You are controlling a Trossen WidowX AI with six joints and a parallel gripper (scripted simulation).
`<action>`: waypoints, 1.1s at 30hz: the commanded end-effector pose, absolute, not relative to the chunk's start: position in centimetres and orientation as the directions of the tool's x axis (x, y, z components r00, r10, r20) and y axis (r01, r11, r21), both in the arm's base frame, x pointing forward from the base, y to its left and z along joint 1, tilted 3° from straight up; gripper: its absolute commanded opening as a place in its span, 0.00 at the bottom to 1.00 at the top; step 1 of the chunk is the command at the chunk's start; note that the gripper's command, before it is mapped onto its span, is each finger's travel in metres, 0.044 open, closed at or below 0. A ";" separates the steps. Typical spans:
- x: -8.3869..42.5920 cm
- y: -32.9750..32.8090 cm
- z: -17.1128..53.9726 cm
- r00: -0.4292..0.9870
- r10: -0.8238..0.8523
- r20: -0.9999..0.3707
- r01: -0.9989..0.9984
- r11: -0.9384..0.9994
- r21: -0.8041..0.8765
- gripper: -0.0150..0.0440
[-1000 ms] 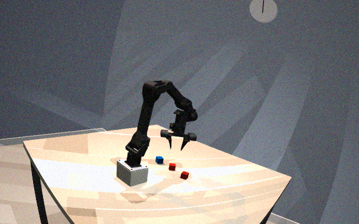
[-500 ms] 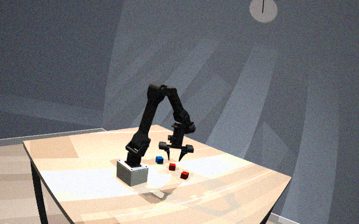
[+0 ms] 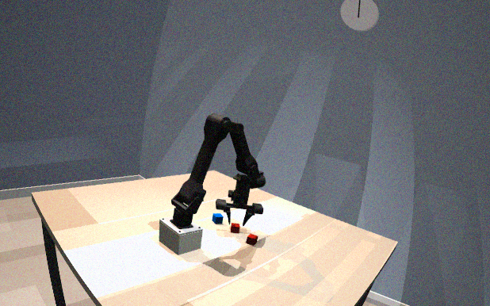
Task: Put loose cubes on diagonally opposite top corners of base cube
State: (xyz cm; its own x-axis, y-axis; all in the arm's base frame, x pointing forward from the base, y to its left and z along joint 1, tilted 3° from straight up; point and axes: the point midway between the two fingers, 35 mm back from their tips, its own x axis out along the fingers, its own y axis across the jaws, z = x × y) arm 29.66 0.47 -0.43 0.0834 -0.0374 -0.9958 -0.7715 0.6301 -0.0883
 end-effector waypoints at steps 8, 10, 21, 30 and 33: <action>29.6 0.5 -2.0 0.078 -0.033 -0.996 -0.774 0.627 -0.082 0.70; 29.6 0.5 -2.0 0.078 -0.033 -0.996 -0.774 0.627 -0.082 0.61; 29.7 0.5 -1.2 0.079 -0.033 -0.996 -0.774 0.627 -0.082 0.43; 29.9 0.6 1.4 0.079 -0.033 -0.996 -0.774 0.627 -0.082 0.43; 29.9 0.6 2.3 0.079 -0.033 -0.996 -0.774 0.627 -0.082 0.43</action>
State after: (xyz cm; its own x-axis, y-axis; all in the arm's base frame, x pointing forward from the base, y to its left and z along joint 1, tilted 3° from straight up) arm 29.70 0.53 1.50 0.0719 -0.0368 -0.9967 -0.7749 0.6271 -0.0791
